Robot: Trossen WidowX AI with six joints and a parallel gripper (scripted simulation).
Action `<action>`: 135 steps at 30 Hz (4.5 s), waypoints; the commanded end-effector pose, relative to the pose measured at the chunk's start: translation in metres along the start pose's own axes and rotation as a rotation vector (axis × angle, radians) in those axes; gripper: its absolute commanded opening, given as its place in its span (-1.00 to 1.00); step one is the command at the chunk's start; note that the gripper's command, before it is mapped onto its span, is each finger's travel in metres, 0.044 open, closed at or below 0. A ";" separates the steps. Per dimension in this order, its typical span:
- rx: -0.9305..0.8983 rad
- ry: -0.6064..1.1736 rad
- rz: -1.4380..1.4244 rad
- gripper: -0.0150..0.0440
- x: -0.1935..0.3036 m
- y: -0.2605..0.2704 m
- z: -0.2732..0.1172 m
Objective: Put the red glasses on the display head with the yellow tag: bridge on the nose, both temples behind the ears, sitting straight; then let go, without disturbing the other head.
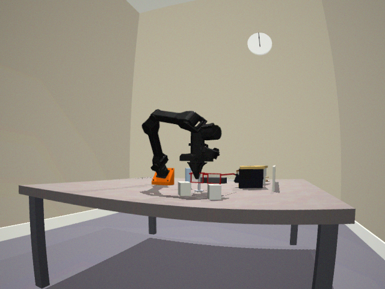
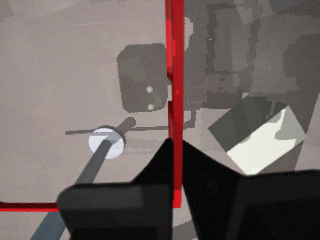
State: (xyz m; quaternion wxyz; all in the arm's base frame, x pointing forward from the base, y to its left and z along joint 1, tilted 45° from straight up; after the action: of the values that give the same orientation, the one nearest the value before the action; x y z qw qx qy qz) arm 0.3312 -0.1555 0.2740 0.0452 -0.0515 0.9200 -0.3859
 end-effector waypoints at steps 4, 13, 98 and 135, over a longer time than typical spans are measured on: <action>0.000 -0.005 0.000 -0.49 0.001 0.000 -0.001; 0.000 -0.005 0.000 -0.49 0.002 0.000 -0.001; -0.017 -0.014 -1.577 -0.49 0.032 0.308 -0.056; -0.019 -0.018 -1.578 -0.49 0.029 0.310 -0.024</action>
State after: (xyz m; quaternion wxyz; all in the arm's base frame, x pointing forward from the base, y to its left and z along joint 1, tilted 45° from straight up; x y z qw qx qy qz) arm 0.2820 0.0771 0.0712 -0.2316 -0.6903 0.6182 -0.2960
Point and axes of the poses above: the point midway between the two fingers, 35 mm back from their tips, its own z axis out along the fingers, its own y axis across the jaws, x = y × z, the point moved 1 cm from there along -z, back along the fingers, and after that the axes turned 10 degrees about -z, right-handed, at the moved point
